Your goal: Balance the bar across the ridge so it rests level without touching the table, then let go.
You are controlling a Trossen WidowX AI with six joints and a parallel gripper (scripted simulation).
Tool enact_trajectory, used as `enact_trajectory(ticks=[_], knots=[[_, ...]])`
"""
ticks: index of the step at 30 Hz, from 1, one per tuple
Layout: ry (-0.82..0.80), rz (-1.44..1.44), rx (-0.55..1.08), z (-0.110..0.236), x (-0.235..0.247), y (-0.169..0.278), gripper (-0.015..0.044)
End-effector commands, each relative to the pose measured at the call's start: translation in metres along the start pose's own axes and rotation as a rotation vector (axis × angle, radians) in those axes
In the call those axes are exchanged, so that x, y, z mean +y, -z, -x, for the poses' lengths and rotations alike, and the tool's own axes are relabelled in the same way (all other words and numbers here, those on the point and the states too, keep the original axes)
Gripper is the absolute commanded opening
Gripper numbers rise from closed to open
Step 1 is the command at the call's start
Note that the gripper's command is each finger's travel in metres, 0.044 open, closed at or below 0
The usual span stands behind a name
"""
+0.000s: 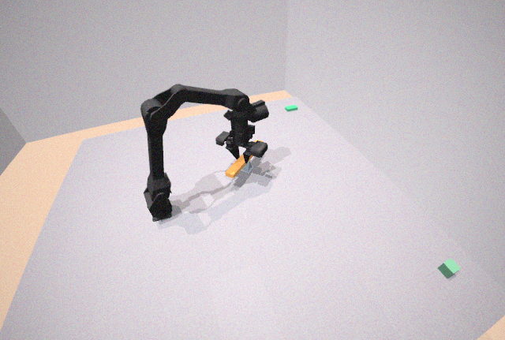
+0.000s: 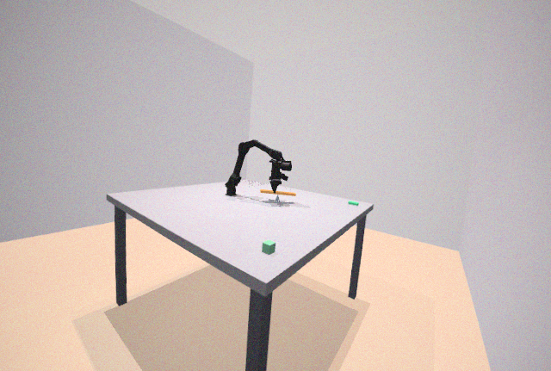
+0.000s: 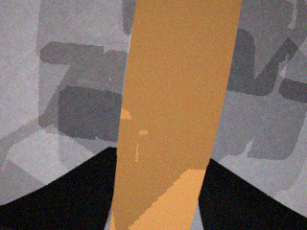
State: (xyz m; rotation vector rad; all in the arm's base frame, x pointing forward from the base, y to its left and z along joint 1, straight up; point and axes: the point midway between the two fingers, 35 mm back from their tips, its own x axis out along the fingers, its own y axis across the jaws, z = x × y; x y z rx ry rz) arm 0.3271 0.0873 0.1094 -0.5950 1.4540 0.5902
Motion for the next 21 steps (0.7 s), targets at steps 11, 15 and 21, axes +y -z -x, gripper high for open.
enact_trajectory(ticks=[11,15,21], knots=[[0.001,-0.003,0.0,-0.0016,-0.0002,-0.0001,0.0],[0.001,-0.003,0.0,-0.0019,-0.0002,-0.0002,0.0],[0.001,-0.003,0.0,-0.0023,-0.0002,-0.0002,0.0]])
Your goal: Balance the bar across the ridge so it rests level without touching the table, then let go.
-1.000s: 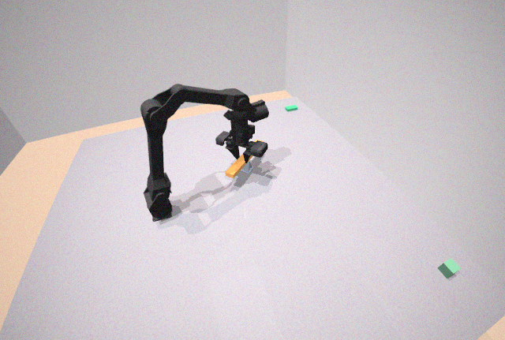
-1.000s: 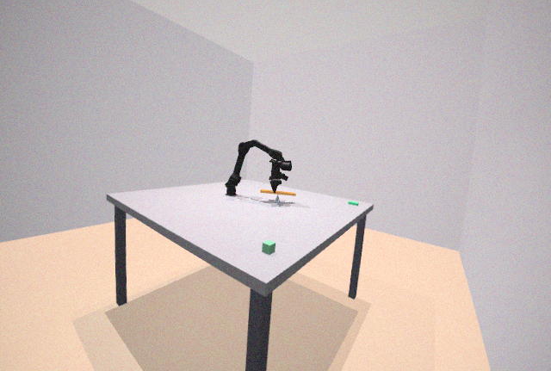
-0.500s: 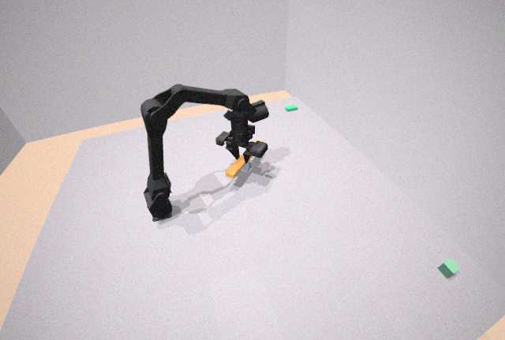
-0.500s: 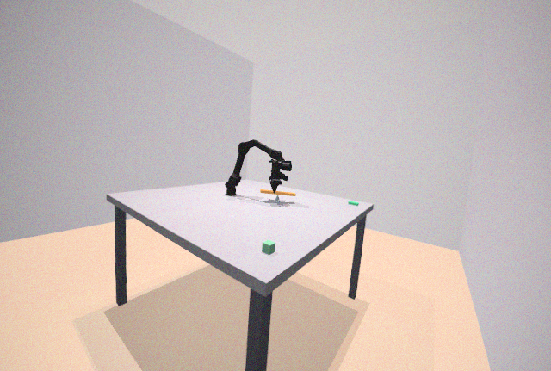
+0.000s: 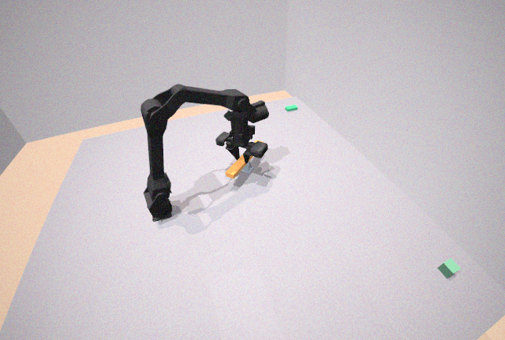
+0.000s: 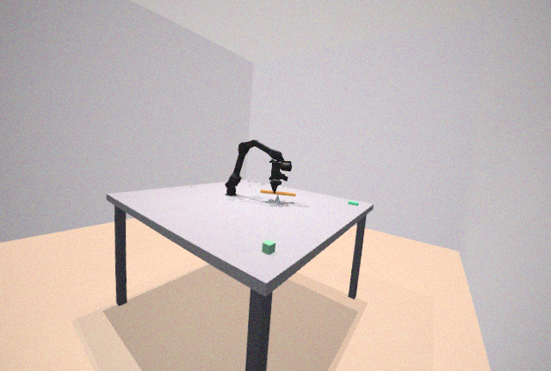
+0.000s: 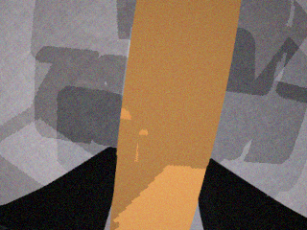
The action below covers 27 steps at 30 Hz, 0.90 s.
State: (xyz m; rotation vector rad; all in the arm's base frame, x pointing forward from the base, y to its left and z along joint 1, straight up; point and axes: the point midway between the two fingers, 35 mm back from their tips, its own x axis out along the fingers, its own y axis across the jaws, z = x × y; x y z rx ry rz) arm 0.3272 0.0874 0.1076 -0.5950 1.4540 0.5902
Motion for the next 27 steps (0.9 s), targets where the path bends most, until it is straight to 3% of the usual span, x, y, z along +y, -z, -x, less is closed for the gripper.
enact_trajectory(ticks=[1,27], knots=[[0.001,-0.003,0.0,-0.0007,-0.0002,-0.0001,0.0],[0.001,-0.003,0.0,-0.0028,-0.0002,-0.0002,0.0]])
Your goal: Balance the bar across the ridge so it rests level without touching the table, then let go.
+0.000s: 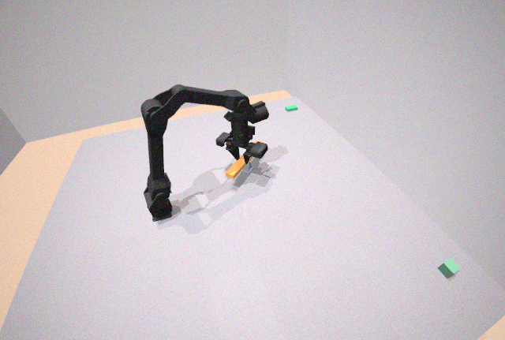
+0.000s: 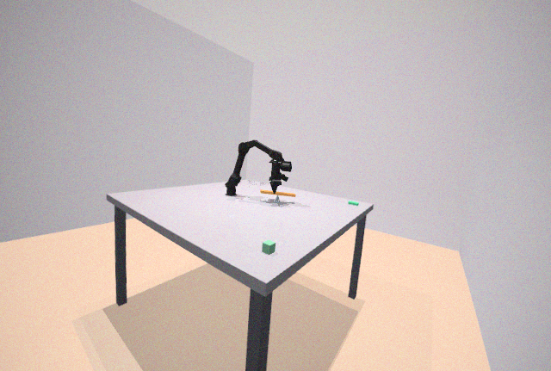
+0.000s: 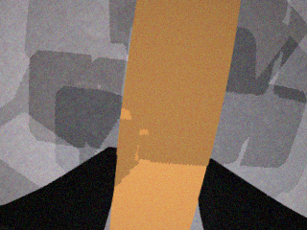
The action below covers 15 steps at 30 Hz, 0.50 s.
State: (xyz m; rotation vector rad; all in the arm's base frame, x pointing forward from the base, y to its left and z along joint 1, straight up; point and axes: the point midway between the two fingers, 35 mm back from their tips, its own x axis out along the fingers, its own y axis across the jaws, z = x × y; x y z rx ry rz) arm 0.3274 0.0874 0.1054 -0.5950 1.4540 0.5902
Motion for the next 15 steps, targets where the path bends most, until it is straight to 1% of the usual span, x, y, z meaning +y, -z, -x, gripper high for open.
enact_trajectory(ticks=[1,15], knots=[[0.001,-0.003,0.0,-0.0006,-0.0001,-0.0001,0.0],[0.001,-0.003,0.0,-0.0019,0.0,0.0001,0.0]])
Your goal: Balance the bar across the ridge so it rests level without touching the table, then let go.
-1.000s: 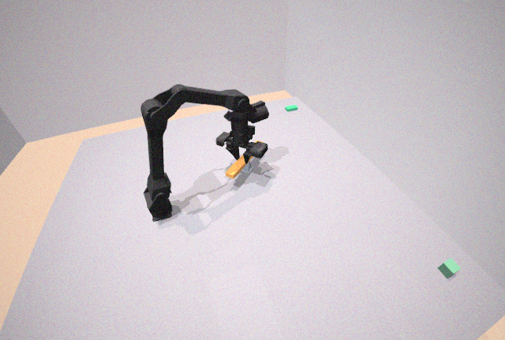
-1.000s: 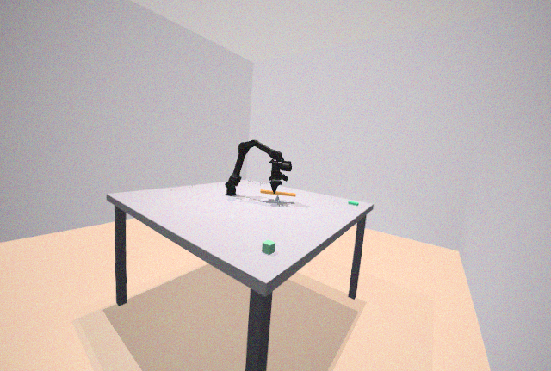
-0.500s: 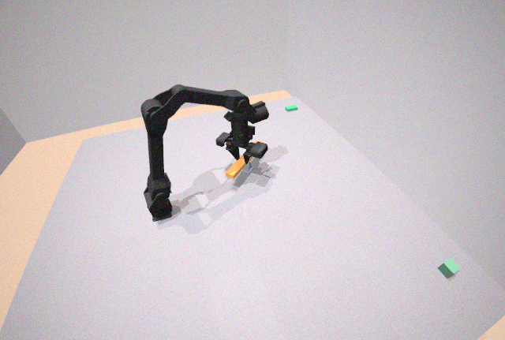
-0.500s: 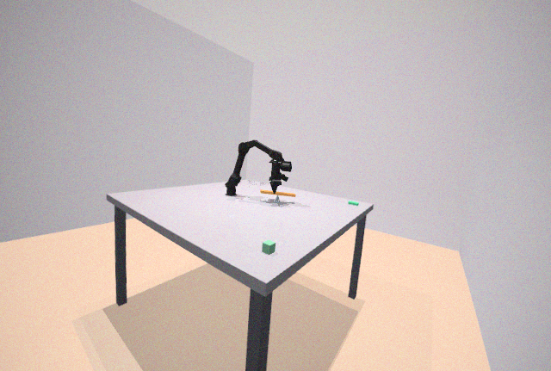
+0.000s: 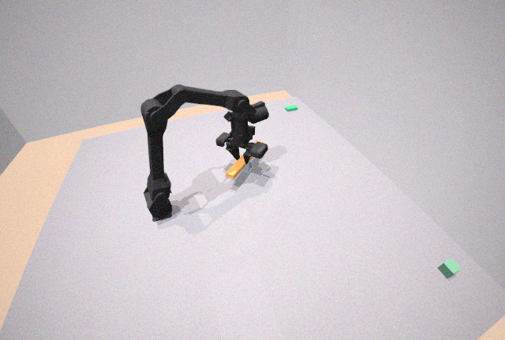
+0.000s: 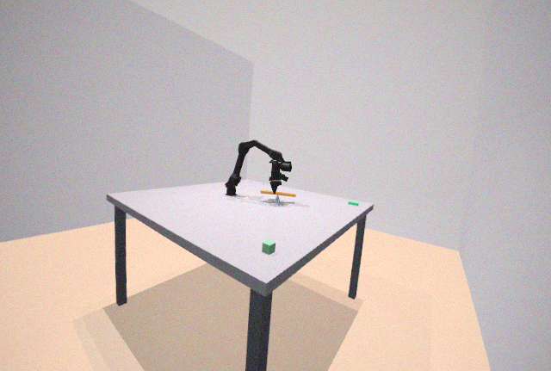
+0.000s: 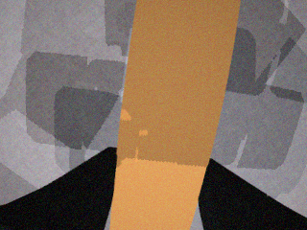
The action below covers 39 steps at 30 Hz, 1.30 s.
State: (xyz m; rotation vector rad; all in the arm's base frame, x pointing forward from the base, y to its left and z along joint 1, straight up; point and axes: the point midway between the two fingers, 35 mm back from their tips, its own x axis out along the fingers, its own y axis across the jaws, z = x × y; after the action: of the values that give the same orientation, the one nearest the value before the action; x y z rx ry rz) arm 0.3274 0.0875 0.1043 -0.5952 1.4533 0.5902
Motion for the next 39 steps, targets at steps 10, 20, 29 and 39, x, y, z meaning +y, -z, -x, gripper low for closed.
enact_trajectory(ticks=[10,20,29,39], knots=[[0.001,-0.003,0.001,-0.0016,0.0,0.0003,0.0],[0.001,-0.003,0.001,-0.0025,0.0,0.0004,0.0],[0.001,-0.003,0.001,-0.0032,0.0001,0.0006,0.0],[0.001,-0.003,0.001,-0.004,0.0001,0.0007,0.0]])
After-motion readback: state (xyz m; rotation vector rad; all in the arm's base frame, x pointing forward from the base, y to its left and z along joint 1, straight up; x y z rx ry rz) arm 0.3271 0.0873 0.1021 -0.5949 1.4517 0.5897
